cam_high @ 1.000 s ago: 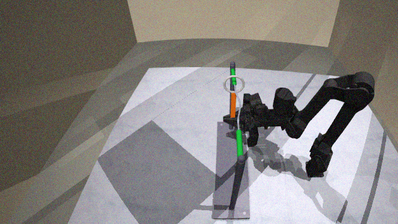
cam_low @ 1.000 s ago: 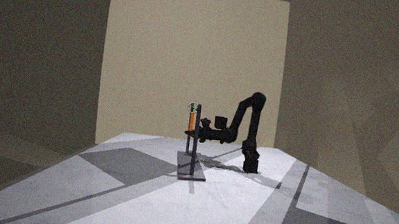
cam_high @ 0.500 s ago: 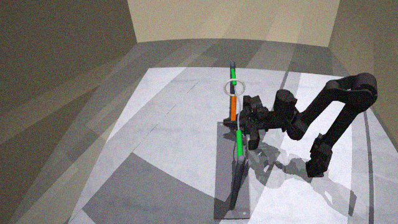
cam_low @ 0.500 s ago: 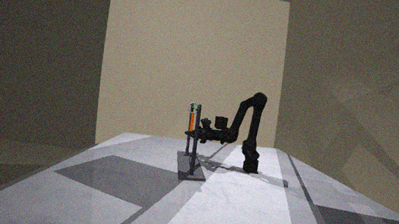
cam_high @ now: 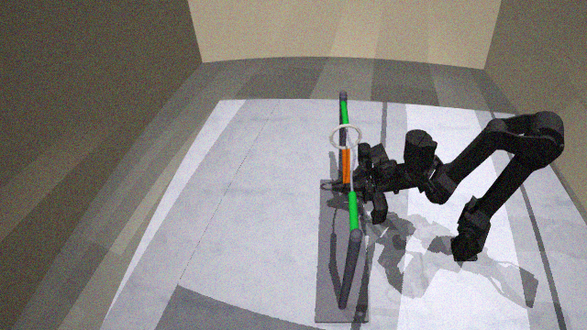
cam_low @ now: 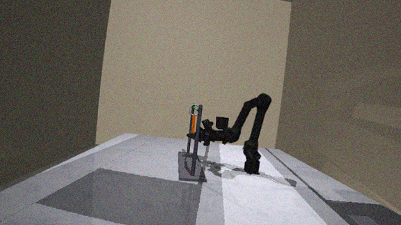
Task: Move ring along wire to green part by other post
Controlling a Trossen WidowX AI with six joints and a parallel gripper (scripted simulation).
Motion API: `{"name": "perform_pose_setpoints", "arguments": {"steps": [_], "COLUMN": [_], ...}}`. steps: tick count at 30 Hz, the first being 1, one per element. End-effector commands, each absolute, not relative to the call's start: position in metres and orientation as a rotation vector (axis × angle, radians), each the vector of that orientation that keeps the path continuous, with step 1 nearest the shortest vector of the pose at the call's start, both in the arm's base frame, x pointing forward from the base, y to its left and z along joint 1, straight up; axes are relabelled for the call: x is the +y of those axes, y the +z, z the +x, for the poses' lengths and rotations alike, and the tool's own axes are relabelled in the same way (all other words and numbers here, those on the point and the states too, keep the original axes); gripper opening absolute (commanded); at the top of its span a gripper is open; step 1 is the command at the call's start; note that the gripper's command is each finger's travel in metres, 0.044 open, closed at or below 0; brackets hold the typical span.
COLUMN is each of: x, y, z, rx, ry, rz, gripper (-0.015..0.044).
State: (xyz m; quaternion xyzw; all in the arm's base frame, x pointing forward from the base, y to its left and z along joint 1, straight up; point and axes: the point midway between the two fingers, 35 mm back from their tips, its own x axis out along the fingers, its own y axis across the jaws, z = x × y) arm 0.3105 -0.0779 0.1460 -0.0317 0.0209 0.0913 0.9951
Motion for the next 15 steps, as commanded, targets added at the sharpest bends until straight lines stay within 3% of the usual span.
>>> {"name": "perform_pose_setpoints", "arguments": {"steps": [1,15], "x": [-0.0799,-0.0752], "y": [0.1538,0.1531], "z": [0.3078,0.302], "rx": [0.052,0.073], "ry": [0.2,0.301], "rz": [-0.101,-0.179], "gripper": [-0.015,-0.015]}}
